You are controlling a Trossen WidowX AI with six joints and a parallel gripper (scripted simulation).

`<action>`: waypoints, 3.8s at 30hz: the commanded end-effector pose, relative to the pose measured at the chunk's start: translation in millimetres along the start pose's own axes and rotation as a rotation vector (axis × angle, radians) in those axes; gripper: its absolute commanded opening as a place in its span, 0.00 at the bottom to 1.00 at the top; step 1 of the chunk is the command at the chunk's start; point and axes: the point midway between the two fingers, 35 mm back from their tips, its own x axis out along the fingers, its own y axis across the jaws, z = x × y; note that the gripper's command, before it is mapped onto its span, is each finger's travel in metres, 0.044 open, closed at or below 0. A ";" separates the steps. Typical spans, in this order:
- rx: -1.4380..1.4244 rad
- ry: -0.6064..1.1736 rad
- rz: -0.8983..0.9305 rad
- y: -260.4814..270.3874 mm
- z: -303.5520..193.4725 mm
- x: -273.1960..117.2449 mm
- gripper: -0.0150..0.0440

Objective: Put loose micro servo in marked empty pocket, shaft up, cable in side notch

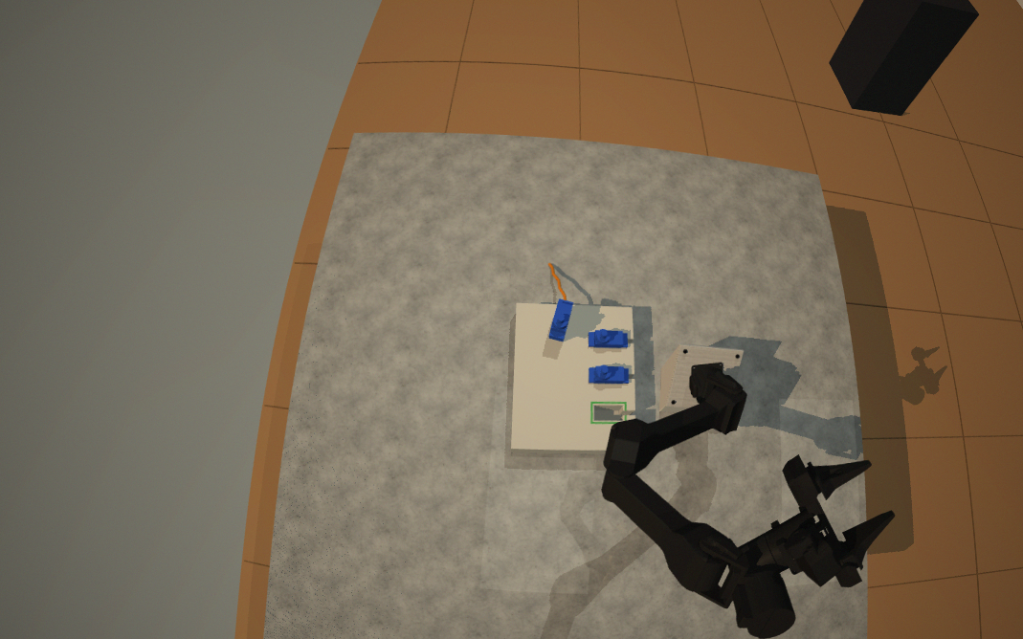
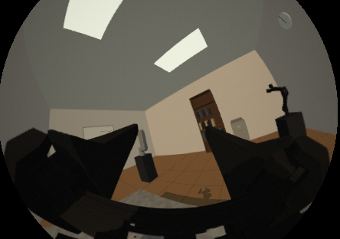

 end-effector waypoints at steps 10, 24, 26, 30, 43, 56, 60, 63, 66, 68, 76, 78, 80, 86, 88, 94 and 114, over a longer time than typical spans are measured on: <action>-0.010 0.110 -0.145 -39.6 -22.3 20.1 1.00; -0.011 0.401 -0.524 -152.7 -86.2 11.1 1.00; -0.010 0.447 -0.575 -168.4 -96.4 2.3 1.00; -0.001 0.540 -0.675 -197.6 -117.0 -20.9 1.00; 0.085 0.855 -0.989 -257.1 -183.8 -147.0 1.00; 0.313 1.065 -1.282 -234.2 -232.6 -297.8 1.00; 0.385 1.120 -1.354 -209.7 -244.5 -342.9 1.00; 0.447 1.167 -1.421 -180.3 -251.8 -382.4 1.00; 0.531 1.197 -1.475 -145.2 -262.5 -417.1 1.00; 0.582 1.203 -1.512 -127.3 -267.0 -430.7 1.00; 0.698 1.215 -1.584 -71.9 -278.1 -464.0 1.00; 0.755 1.196 -1.620 -49.2 -283.7 -473.0 1.00; 0.791 1.192 -1.642 -30.3 -286.9 -479.6 1.00; 0.935 1.162 -1.727 41.0 -300.1 -494.7 1.00; 0.985 1.135 -1.759 64.9 -303.5 -495.3 1.00; 1.105 1.065 -1.817 150.2 -320.6 -490.0 1.00; 1.145 0.613 -2.212 406.6 -418.3 -280.1 1.00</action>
